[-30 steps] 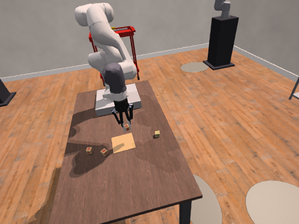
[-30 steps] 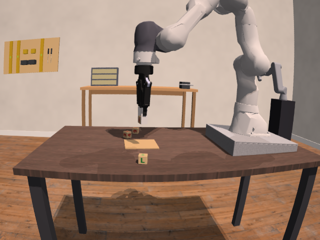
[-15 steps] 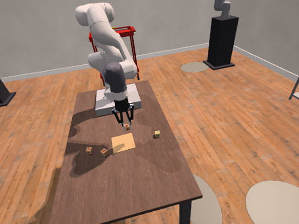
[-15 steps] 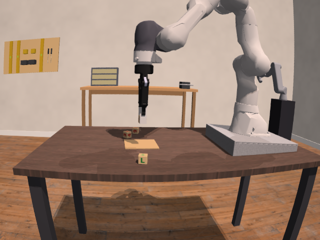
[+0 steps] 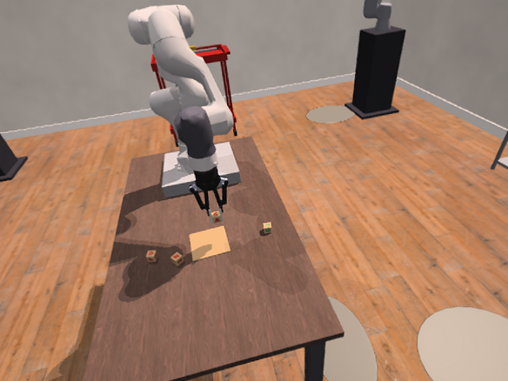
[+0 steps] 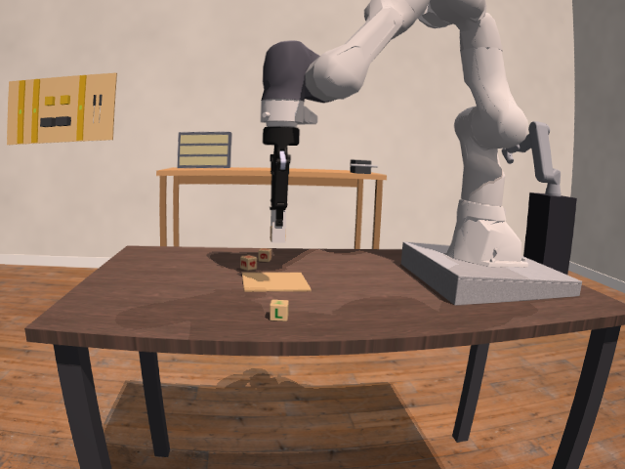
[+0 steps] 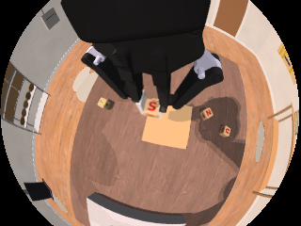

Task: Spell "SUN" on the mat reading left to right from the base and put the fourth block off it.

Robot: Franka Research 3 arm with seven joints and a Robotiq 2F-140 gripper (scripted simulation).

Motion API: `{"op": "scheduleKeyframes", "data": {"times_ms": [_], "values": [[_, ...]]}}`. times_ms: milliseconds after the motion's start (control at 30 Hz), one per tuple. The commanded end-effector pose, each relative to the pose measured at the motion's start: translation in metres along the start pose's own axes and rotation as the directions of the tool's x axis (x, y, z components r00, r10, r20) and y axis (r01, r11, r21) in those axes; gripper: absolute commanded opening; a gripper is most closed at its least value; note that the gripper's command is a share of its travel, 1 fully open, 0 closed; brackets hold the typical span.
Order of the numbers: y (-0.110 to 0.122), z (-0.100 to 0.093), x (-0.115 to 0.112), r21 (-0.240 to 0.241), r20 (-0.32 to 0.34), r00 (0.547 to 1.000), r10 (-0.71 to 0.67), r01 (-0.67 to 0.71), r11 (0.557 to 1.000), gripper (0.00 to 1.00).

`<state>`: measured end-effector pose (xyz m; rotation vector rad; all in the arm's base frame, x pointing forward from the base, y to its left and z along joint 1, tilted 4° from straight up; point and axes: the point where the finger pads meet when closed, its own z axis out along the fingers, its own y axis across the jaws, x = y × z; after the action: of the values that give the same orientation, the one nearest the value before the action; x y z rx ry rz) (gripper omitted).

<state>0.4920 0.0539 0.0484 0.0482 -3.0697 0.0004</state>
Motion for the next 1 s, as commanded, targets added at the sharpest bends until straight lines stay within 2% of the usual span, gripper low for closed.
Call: {"op": "scheduleKeyframes", "data": {"times_ms": [0, 233, 300, 667, 967], "values": [[0.0, 0.007, 0.0, -0.002, 0.0, 1.0, 0.02, -0.02, 1.0, 0.16], [0.0, 0.035, 0.0, -0.002, 0.0, 1.0, 0.02, -0.02, 1.0, 0.16], [0.0, 0.035, 0.0, -0.002, 0.0, 1.0, 0.02, -0.02, 1.0, 0.16], [0.0, 0.084, 0.0, -0.002, 0.0, 1.0, 0.02, -0.02, 1.0, 0.16], [0.0, 0.094, 0.0, -0.002, 0.0, 1.0, 0.02, -0.02, 1.0, 0.16]]}}
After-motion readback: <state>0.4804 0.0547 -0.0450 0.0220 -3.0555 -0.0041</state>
